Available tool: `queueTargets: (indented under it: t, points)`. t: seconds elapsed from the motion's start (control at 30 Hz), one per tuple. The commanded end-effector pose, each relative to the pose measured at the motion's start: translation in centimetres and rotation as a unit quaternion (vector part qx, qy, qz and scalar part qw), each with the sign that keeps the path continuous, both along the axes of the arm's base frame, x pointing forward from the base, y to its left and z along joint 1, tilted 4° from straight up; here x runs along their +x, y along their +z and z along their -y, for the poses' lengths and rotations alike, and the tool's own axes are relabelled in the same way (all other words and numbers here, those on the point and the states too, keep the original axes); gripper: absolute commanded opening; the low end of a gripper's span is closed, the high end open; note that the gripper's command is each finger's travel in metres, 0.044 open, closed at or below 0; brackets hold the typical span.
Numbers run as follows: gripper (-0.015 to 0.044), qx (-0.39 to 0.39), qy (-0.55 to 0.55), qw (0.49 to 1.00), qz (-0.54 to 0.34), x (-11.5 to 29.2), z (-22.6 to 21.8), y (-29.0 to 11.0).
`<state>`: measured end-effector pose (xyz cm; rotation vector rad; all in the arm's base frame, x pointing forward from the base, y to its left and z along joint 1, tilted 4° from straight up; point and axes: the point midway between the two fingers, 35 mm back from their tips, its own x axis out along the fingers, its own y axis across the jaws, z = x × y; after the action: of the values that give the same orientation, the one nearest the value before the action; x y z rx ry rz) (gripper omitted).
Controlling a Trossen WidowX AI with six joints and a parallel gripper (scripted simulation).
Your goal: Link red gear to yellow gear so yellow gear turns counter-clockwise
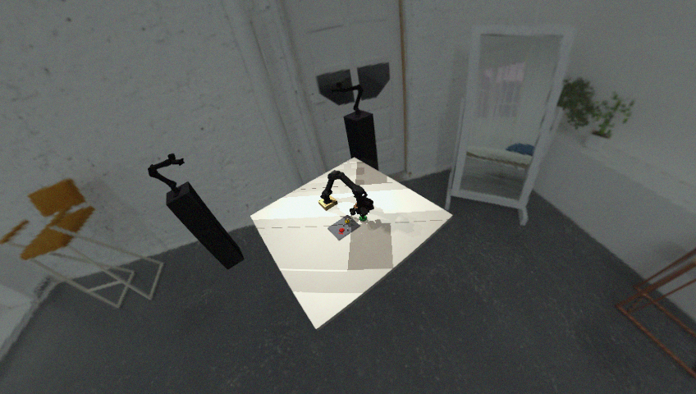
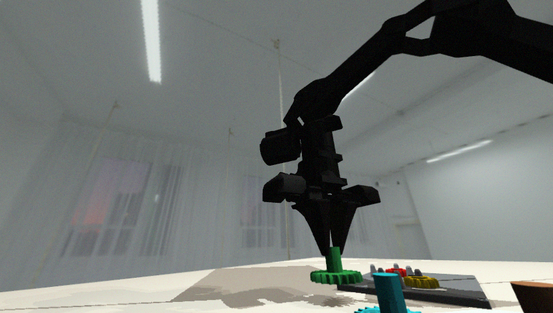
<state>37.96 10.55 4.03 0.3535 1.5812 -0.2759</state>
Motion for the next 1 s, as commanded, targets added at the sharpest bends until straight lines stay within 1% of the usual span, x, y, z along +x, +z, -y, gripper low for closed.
queueTargets:
  t: [0.0, 0.97]
  points:
    - [0.0, 0.002, -0.002, 1.0, 0.001, 0.2, -0.1, 1.0]
    - [0.0, 0.002, -0.002, 1.0, 0.001, 0.5, -0.2, 7.3]
